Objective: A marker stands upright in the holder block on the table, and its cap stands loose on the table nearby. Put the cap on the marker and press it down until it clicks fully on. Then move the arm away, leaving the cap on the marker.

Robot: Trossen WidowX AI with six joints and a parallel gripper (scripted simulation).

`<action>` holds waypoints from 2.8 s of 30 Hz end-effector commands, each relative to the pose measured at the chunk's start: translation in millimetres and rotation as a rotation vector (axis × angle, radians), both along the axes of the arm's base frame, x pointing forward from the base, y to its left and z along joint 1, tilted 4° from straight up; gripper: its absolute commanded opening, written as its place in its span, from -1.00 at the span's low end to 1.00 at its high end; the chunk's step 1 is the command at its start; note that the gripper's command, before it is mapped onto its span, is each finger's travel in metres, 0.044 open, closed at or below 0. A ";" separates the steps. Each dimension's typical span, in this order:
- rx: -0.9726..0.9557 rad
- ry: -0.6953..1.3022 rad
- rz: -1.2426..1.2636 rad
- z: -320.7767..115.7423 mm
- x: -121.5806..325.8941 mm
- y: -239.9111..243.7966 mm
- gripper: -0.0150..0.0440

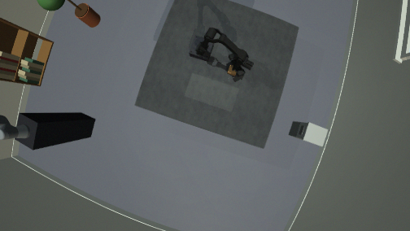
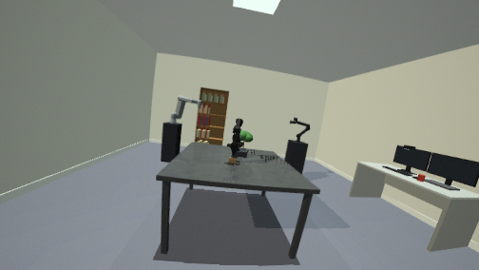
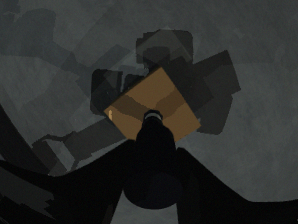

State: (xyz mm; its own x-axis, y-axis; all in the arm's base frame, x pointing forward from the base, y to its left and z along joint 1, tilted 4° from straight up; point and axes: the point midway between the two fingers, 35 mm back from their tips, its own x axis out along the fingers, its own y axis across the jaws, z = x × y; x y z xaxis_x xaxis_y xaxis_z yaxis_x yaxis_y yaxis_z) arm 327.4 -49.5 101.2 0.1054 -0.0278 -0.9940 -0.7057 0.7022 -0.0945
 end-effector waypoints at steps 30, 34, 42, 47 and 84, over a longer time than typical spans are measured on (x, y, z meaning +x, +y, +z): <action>-0.002 0.007 -0.006 -28.7 -0.4 -0.9 -0.49; -0.002 0.007 -0.006 -28.7 -0.4 -0.9 -0.49; 0.000 0.006 -0.004 -28.0 -0.1 -0.7 0.22; 0.000 0.006 -0.004 -28.0 -0.1 -0.7 0.67; 0.076 -0.016 -0.761 37.0 -2.6 0.3 -0.49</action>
